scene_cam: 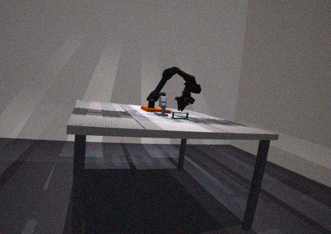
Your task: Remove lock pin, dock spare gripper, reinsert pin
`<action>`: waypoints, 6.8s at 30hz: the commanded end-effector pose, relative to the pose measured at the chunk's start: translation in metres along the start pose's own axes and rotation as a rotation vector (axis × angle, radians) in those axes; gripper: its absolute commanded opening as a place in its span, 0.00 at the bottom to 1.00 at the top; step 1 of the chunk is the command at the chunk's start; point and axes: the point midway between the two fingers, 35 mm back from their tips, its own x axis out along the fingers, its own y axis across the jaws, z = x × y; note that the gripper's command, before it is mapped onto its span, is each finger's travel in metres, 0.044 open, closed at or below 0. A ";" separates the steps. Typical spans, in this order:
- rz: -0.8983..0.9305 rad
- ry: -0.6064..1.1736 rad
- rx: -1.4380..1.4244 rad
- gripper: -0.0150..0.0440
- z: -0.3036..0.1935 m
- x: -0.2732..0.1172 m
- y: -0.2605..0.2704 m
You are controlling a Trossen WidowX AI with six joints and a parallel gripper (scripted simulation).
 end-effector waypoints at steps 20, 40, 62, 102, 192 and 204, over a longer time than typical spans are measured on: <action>0.007 -0.002 -0.003 0.56 0.011 0.039 0.003; 0.007 -0.002 -0.003 0.25 0.013 0.046 0.004; 0.007 -0.002 -0.003 0.25 0.004 0.012 0.002; 0.017 0.000 0.016 0.25 0.005 -0.030 0.040; 0.034 -0.008 0.030 0.25 -0.004 0.012 0.118; 0.037 -0.008 0.029 0.25 -0.011 0.013 0.118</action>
